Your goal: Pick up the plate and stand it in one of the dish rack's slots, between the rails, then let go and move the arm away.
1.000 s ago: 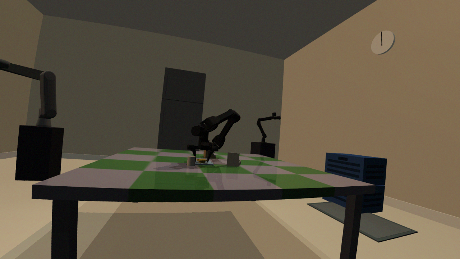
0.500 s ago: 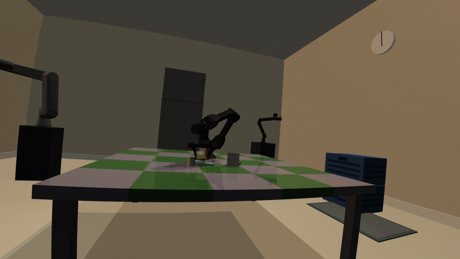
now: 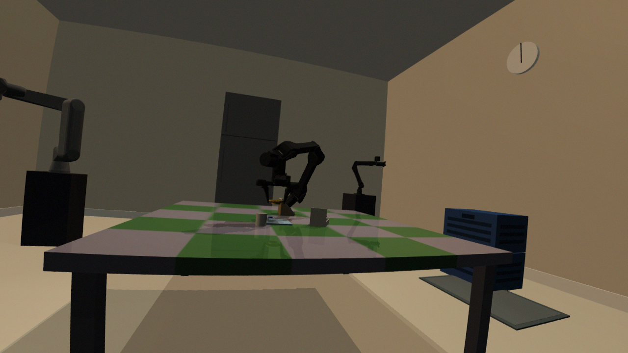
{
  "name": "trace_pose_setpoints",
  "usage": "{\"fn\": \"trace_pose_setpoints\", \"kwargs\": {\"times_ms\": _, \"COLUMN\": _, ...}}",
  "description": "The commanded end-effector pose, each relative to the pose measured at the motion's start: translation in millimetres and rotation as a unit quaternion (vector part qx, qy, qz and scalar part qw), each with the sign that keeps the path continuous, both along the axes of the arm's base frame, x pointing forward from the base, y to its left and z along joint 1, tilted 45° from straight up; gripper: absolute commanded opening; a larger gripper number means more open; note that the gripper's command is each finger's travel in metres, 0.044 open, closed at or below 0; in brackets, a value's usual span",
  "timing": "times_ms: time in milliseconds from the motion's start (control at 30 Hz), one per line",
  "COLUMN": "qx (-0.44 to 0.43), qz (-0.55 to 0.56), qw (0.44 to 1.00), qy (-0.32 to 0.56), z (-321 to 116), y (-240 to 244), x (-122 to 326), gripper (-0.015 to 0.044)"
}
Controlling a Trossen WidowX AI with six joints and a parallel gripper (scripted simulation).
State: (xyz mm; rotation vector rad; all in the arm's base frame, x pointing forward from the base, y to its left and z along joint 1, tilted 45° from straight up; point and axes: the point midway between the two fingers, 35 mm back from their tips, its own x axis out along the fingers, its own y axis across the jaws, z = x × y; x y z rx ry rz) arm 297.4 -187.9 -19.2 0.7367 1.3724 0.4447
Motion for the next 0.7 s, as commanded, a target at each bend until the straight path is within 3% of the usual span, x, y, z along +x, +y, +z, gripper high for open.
{"fn": "trace_pose_setpoints", "kwargs": {"times_ms": 0, "qx": -0.003, "qz": 0.001, "qw": 1.000, "qy": -0.001, "z": 13, "y": -14, "x": -3, "gripper": 0.0000}}
{"fn": "trace_pose_setpoints", "kwargs": {"times_ms": 533, "qx": -0.001, "qz": 0.000, "qw": 1.000, "qy": 0.001, "z": 46, "y": -43, "x": -10, "gripper": 0.0000}}
{"fn": "trace_pose_setpoints", "kwargs": {"times_ms": 667, "qx": 0.005, "qz": -0.043, "qw": 0.998, "qy": 0.039, "z": 60, "y": -34, "x": -8, "gripper": 0.0000}}
